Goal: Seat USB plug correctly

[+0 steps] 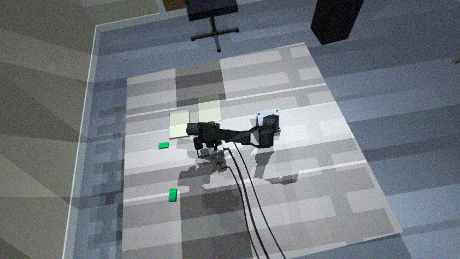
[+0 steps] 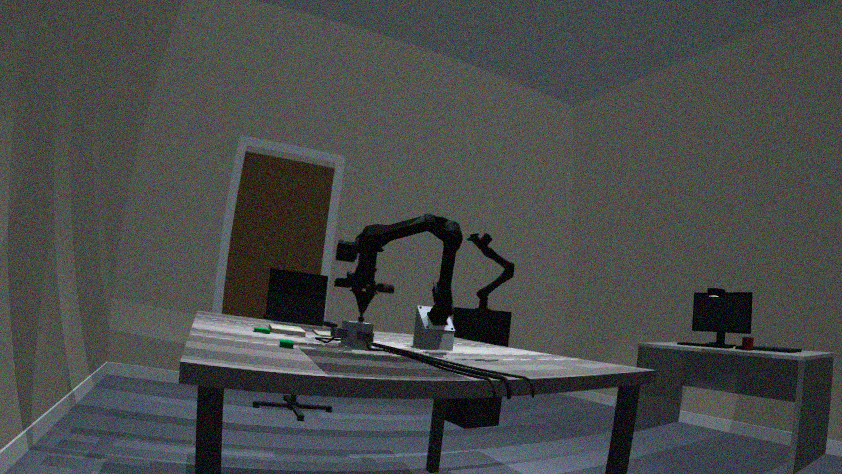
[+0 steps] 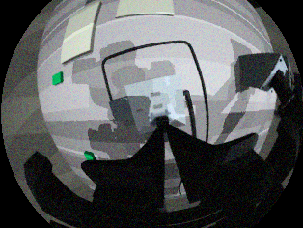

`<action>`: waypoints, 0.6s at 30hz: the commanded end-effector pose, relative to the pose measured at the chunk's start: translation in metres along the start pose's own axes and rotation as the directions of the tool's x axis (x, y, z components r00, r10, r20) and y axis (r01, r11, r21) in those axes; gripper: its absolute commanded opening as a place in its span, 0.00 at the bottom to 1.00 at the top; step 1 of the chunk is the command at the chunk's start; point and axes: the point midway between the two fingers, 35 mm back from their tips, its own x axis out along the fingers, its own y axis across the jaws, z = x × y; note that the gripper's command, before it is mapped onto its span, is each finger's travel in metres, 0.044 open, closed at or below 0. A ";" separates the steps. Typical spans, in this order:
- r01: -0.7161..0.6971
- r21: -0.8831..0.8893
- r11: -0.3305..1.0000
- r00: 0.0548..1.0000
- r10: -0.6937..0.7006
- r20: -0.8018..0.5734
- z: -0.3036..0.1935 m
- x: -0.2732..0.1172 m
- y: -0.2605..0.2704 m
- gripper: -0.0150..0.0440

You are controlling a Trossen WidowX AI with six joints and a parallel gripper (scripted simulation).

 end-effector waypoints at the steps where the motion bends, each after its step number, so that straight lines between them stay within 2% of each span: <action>1: 0.000 -0.003 1.000 1.000 0.000 0.000 0.000 -0.002 0.000 0.25; 18: 0.000 -0.002 1.000 1.000 0.000 0.001 0.000 -0.014 0.000 0.25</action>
